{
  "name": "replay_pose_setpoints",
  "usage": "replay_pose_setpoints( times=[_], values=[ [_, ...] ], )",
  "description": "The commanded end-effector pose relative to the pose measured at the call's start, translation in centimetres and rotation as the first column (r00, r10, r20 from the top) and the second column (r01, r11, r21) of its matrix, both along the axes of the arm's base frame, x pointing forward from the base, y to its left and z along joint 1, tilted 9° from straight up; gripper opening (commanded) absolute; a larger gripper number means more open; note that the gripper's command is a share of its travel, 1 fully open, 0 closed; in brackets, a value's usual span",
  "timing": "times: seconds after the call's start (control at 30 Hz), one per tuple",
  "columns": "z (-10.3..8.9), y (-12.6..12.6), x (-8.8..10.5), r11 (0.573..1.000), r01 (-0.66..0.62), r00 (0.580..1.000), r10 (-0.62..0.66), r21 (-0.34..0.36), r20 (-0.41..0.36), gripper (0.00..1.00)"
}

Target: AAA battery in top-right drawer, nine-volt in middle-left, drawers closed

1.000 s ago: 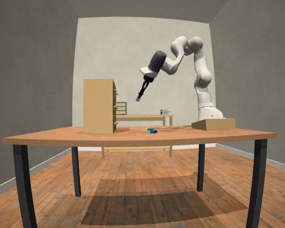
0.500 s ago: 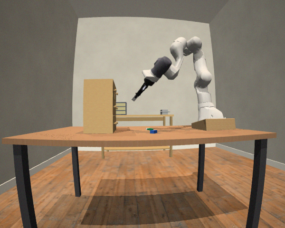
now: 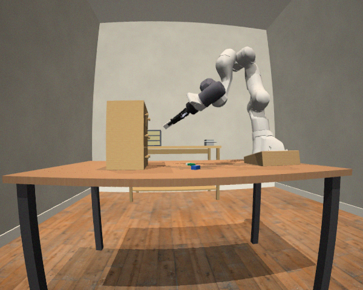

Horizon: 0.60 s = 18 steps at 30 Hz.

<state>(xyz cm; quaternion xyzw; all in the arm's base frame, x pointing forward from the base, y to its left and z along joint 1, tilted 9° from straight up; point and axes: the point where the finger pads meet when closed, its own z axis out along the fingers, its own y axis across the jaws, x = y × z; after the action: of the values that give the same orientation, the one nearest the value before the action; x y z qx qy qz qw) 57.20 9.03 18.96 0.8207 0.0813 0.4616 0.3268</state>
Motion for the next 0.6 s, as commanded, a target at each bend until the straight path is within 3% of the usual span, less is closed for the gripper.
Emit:
replay_pose_setpoints(
  times=[0.0,0.07,0.4,0.43,0.57],
  values=[
    [-0.1,0.6,0.3,0.993,0.005,0.997,-0.014,0.115,0.077,0.00],
    [-0.8,2.0,0.6,0.986,-0.070,0.992,0.053,0.150,0.118,0.00],
    [-1.5,3.5,0.5,0.972,-0.143,0.982,0.115,0.188,0.150,0.00],
    [-2.3,5.0,0.3,0.951,-0.210,0.969,0.173,0.226,0.174,0.00],
    [-2.3,5.0,0.3,0.951,-0.210,0.969,0.173,0.226,0.174,0.00]
  ],
)
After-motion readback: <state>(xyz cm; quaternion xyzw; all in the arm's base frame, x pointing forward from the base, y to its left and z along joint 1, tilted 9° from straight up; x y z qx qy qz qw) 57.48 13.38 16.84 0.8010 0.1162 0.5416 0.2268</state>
